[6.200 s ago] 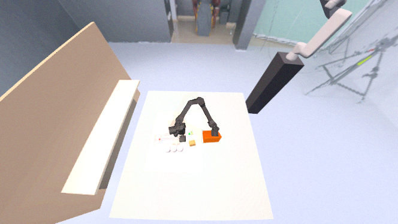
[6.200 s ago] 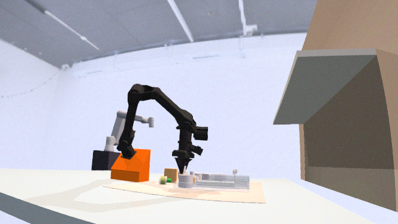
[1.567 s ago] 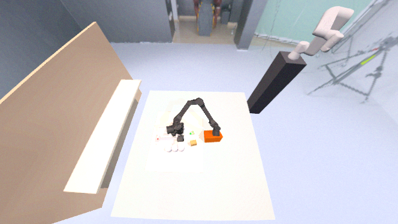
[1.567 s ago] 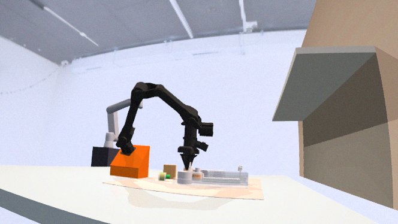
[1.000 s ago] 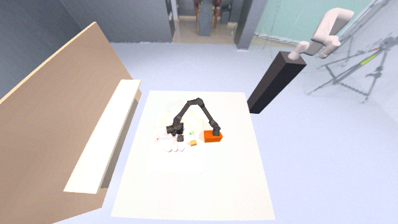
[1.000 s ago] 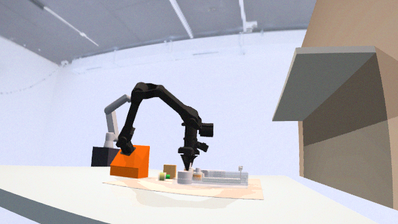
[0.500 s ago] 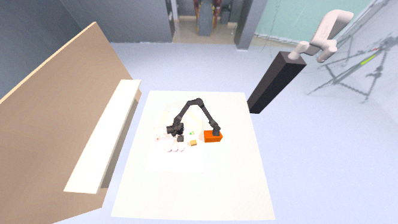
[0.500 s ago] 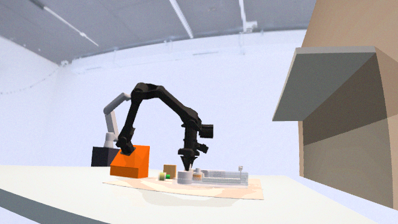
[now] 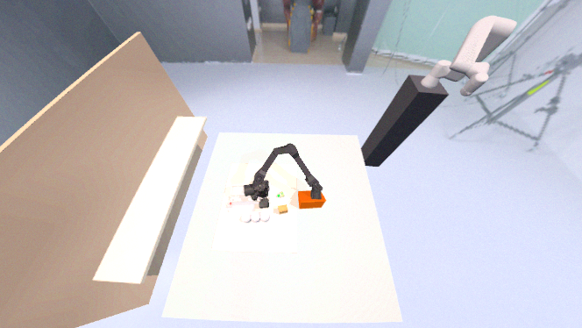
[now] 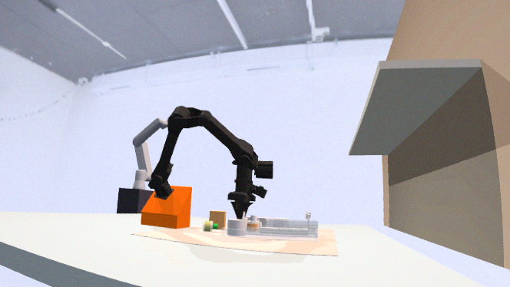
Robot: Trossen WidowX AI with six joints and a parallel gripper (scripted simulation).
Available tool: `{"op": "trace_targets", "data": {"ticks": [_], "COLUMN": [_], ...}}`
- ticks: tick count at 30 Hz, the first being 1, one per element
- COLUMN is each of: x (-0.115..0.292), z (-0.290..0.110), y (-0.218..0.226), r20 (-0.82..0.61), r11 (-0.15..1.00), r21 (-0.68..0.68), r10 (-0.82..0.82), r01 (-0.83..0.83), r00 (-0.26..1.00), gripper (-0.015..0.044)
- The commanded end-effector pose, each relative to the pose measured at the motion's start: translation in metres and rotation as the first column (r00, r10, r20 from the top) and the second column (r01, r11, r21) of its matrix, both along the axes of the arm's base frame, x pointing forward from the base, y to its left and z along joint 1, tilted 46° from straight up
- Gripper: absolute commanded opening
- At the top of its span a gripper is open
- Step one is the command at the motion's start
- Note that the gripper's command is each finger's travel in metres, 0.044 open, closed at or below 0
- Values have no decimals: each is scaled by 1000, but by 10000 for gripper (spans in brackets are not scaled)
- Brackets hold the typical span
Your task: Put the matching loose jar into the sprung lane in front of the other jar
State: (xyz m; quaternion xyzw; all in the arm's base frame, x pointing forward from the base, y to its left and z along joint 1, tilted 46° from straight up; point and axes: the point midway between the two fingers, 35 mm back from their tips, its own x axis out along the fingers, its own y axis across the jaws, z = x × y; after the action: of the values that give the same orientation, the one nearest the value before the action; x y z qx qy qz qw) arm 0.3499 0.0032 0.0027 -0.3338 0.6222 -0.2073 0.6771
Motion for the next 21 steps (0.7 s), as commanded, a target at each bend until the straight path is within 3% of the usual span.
{"op": "trace_targets", "data": {"ticks": [1,21], "x": [5,4], "z": [0,-5], "y": [-1,-7], "r20": [21,21], "r11": [1000,1000], "r21": [-2,-2], "r10": [2,2], "r01": [-2,-2], "r00": [1000,1000], "gripper": [0,0]}}
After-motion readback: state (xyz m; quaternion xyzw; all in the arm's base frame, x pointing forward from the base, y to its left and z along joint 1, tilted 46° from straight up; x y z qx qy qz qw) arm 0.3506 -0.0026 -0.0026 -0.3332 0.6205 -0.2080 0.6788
